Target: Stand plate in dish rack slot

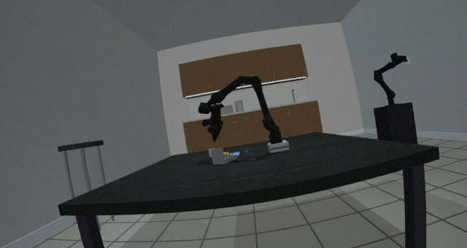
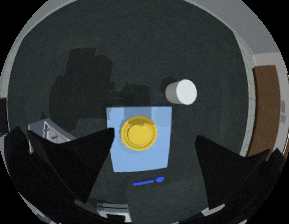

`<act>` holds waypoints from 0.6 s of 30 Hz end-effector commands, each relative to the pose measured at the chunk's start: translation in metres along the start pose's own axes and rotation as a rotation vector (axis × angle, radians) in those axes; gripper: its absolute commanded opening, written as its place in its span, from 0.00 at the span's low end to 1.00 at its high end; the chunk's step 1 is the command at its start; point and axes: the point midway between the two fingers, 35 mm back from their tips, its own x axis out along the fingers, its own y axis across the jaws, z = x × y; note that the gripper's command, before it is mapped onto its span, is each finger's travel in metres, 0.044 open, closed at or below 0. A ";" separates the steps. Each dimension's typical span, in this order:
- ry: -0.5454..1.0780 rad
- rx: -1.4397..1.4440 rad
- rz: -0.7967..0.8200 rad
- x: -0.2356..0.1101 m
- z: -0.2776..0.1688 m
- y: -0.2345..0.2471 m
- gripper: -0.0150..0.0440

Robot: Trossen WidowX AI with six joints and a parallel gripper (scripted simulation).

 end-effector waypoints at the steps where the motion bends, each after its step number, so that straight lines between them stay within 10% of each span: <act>1: 0.100 -0.018 0.107 0.021 -0.012 0.000 0.93; 18: 0.210 -0.020 0.242 0.047 -0.033 0.003 0.93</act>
